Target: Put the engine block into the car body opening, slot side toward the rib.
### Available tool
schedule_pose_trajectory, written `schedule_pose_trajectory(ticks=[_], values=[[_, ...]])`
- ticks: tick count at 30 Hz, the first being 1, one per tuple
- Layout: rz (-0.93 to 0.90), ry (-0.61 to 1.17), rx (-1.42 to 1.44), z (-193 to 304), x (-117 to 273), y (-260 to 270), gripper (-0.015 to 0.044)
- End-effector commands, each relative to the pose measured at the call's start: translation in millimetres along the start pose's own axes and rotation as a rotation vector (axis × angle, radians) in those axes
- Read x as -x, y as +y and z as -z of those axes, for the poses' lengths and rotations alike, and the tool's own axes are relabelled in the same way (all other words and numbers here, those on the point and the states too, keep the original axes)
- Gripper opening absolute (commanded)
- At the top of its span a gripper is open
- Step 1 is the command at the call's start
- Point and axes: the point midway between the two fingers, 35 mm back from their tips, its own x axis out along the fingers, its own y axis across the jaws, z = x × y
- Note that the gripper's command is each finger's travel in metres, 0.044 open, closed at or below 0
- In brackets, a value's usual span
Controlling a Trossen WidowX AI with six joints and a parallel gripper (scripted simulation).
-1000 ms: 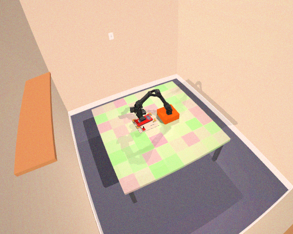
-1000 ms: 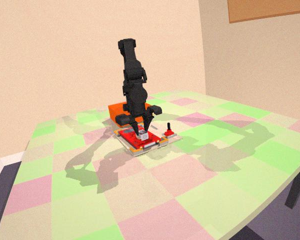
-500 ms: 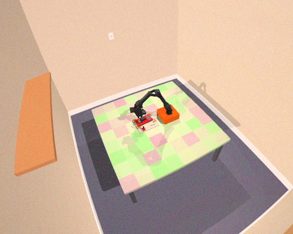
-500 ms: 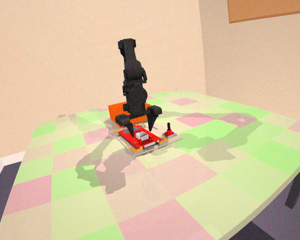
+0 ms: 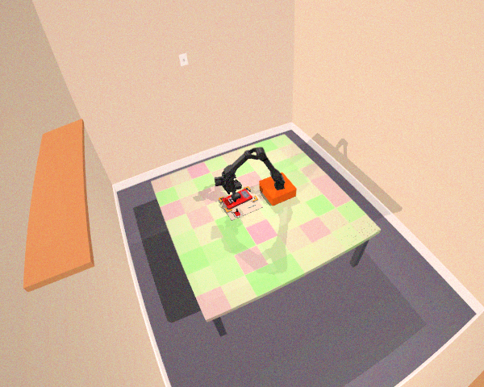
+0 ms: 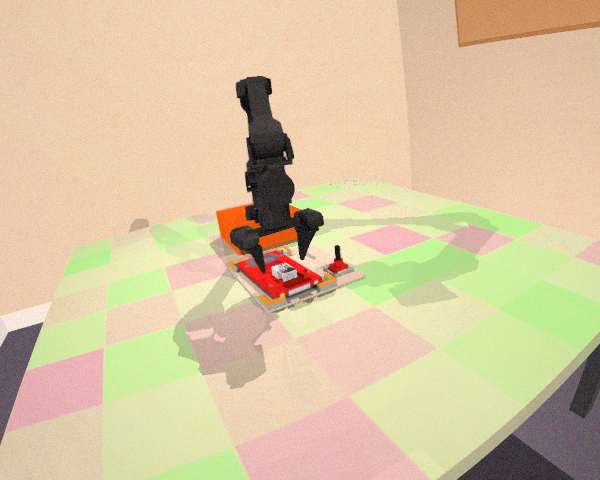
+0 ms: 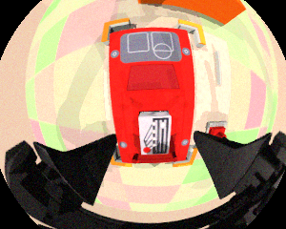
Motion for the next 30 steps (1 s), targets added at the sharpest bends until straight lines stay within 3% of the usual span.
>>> schedule_pose_trajectory(ticks=[1, 4, 21, 30], values=[[-0.002, 0.010, -0.002, 2.0, 9.4, 0.6, 0.0440], [-0.002, 0.010, -0.002, 2.0, 9.4, 0.6, 0.0440], [-0.002, 0.010, -0.002, 2.0, 9.4, 0.6, 0.0000], [-0.002, 0.010, -0.002, 2.0, 9.4, 0.6, 0.0000]])
